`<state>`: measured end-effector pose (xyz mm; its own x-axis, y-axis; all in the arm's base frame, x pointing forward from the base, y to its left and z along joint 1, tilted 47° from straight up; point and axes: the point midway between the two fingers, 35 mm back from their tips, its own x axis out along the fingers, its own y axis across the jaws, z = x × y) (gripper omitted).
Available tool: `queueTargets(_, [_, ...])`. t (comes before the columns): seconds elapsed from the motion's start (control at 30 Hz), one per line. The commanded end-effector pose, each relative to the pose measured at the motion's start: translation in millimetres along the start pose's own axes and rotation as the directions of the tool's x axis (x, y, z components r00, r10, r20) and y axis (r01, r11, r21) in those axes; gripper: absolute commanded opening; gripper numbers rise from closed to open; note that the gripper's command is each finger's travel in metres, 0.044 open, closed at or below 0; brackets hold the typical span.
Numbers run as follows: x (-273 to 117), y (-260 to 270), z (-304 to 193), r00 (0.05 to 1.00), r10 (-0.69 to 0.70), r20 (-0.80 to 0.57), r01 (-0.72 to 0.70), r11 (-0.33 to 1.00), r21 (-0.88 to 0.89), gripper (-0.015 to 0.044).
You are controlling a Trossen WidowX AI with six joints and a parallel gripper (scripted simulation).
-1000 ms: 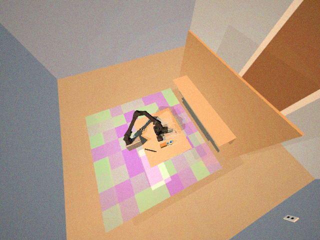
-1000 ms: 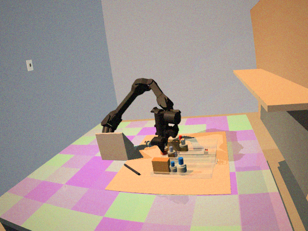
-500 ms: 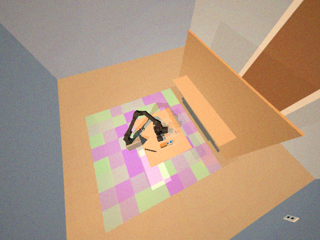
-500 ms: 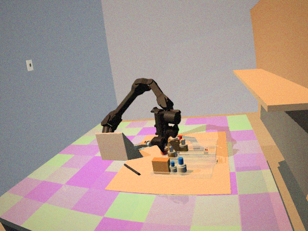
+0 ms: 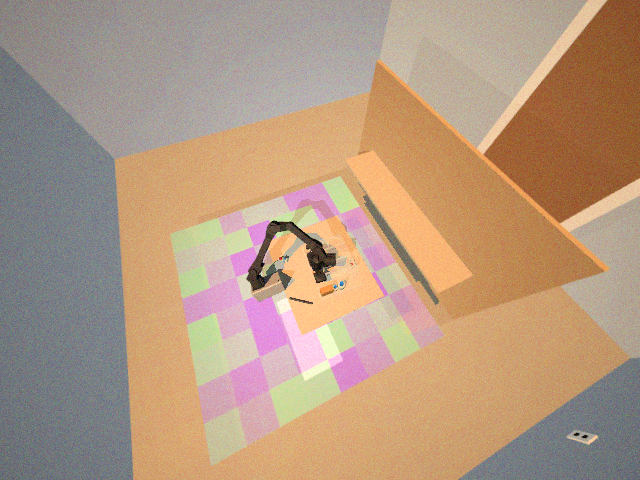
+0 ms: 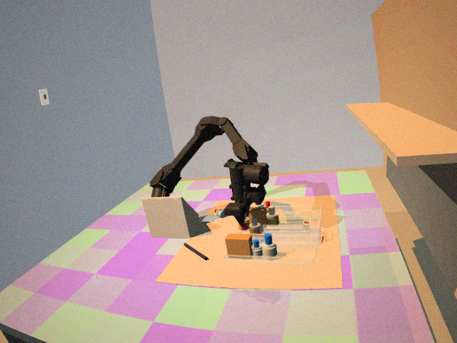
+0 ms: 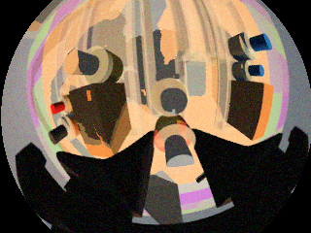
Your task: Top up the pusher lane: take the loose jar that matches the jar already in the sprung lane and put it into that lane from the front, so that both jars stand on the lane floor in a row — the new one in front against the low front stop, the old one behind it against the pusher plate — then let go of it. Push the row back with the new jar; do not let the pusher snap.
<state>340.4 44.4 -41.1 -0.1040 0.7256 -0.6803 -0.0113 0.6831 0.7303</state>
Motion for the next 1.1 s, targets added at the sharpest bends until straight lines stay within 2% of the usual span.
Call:
queueTargets(0.0, [-4.4, 1.3, 10.5, 1.0, 0.0, 0.027, 0.0, 1.0, -0.015, 0.0])
queueTargets(1.07, [-3.8, 1.5, 14.6, 1.0, 0.0, 0.028, 0.0, 1.0, -0.015, 0.0])
